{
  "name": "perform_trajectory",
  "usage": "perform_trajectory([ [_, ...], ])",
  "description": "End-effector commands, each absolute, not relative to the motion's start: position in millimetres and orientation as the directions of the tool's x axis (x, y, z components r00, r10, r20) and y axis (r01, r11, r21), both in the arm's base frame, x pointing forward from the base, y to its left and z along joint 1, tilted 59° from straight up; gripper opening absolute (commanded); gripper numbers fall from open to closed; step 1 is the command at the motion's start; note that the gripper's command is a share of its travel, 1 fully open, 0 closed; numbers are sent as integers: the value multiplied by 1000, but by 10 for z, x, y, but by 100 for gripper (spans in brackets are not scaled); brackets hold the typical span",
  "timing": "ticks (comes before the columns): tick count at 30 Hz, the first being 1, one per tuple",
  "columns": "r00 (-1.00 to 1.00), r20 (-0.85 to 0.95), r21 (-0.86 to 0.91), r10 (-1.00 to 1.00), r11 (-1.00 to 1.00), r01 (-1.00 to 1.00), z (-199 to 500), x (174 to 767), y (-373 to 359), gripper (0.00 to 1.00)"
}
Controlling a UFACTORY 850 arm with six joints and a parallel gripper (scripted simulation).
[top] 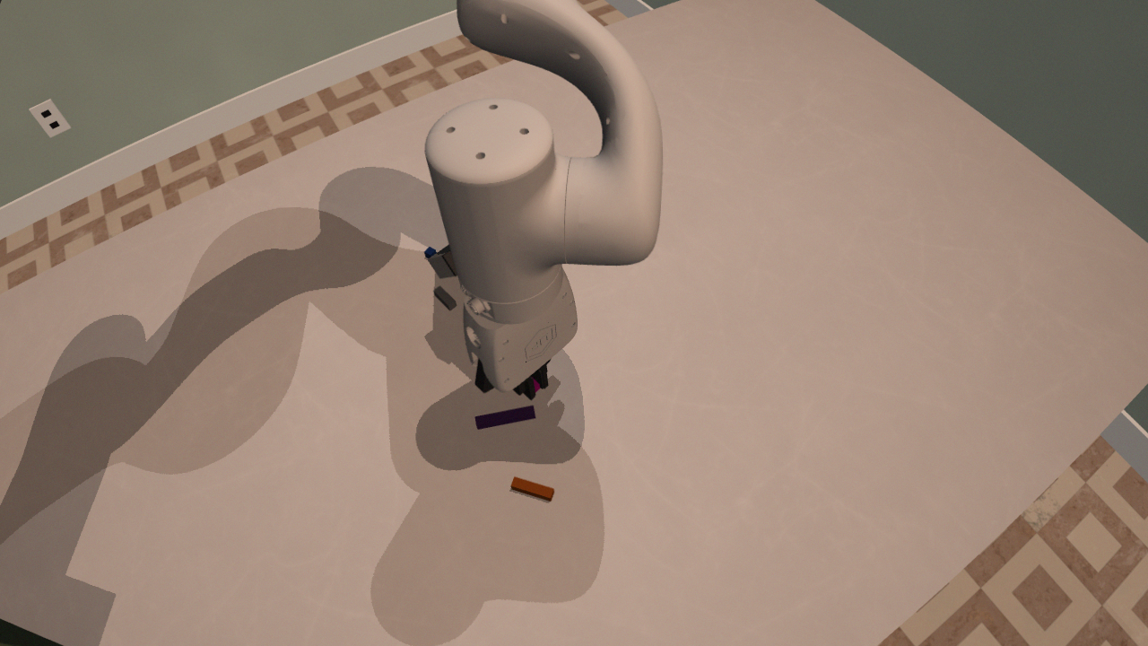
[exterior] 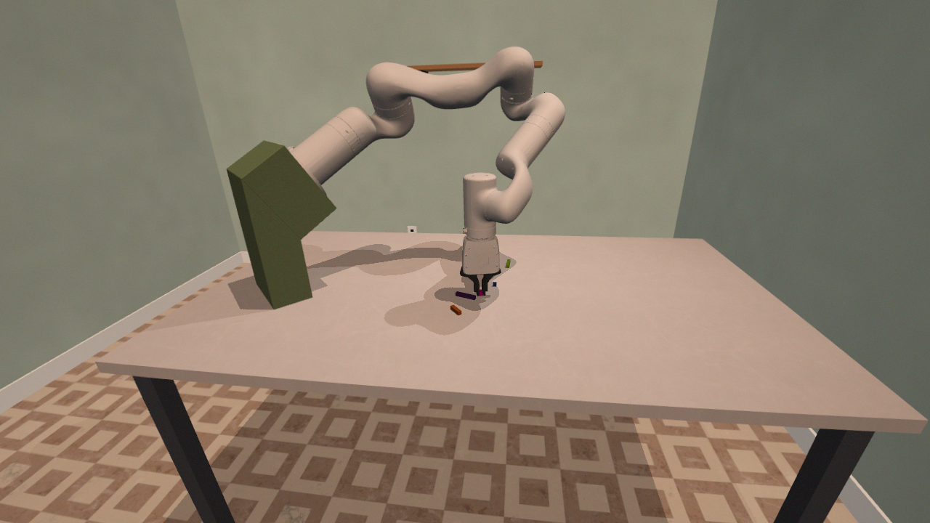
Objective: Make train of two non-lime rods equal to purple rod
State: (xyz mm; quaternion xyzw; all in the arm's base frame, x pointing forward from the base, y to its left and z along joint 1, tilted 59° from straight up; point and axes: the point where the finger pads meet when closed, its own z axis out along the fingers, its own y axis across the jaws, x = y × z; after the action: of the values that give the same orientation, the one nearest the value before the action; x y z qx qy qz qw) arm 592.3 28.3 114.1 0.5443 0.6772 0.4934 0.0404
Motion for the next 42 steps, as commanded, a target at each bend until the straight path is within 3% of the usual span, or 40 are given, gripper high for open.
perform_trajectory([
  [1, -404, 482, 713, 778, -80, 697, 1143, 5924, 278, 4],
  [23, -404, 482, 713, 778, -80, 697, 1624, 5366, -310, 4],
  [42, -420, 465, 724, 779, -61, 687, 1645, 5337, -357, 4],
])
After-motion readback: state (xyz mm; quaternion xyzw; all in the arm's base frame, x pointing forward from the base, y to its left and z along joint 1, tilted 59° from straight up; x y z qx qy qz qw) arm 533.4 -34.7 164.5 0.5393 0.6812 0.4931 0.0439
